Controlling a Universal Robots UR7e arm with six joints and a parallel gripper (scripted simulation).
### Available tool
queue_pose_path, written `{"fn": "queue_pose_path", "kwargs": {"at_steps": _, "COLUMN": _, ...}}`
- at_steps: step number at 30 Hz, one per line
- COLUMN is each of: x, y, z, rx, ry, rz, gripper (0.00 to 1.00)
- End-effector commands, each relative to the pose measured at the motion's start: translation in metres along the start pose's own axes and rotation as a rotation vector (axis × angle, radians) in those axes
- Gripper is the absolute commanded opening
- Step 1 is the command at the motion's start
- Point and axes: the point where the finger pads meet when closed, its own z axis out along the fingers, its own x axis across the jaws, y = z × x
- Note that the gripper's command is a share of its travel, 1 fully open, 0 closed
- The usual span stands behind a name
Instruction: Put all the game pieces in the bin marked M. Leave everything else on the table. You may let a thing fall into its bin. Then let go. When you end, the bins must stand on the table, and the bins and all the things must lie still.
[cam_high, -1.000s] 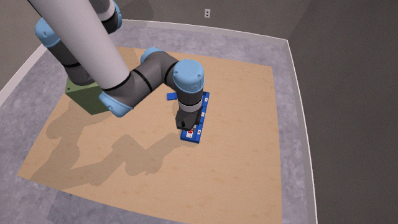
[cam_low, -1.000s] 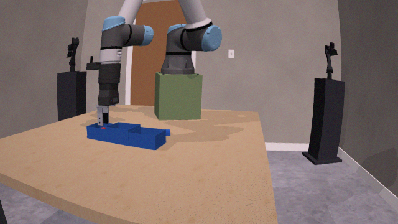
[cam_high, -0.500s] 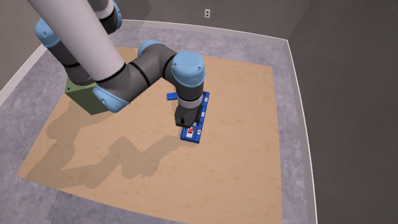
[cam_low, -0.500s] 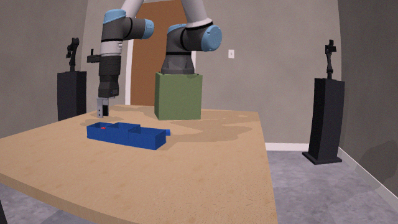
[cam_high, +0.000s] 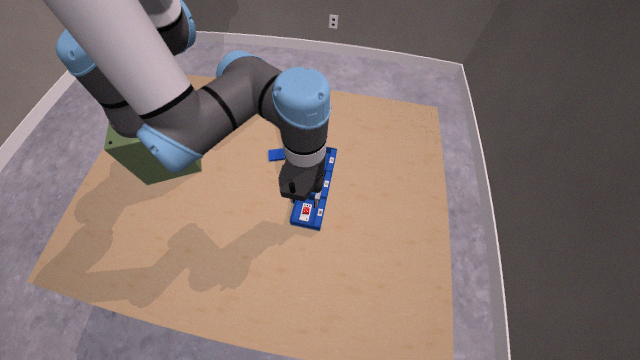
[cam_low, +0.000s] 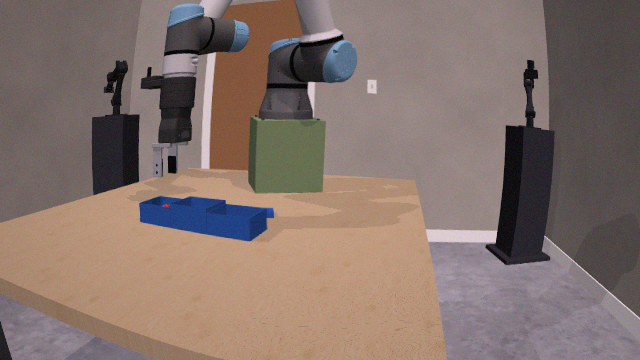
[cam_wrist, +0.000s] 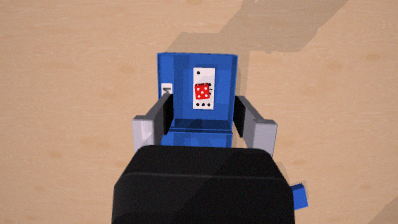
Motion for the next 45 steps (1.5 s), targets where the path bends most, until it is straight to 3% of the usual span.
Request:
{"fn": "queue_pose_path", "kwargs": {"at_steps": 1, "x": 0.000, "y": 0.000, "z": -0.018, "rx": 0.000, "ry": -0.001, "rz": 0.000, "gripper": 1.00}}
{"fn": "queue_pose_path", "kwargs": {"at_steps": 26, "x": 0.000, "y": 0.000, "z": -0.110, "rx": 0.000, "ry": -0.001, "rz": 0.000, "gripper": 1.00}}
{"fn": "queue_pose_path", "kwargs": {"at_steps": 45, "x": 0.000, "y": 0.000, "z": -0.112, "rx": 0.000, "ry": -0.001, "rz": 0.000, "gripper": 1.00}}
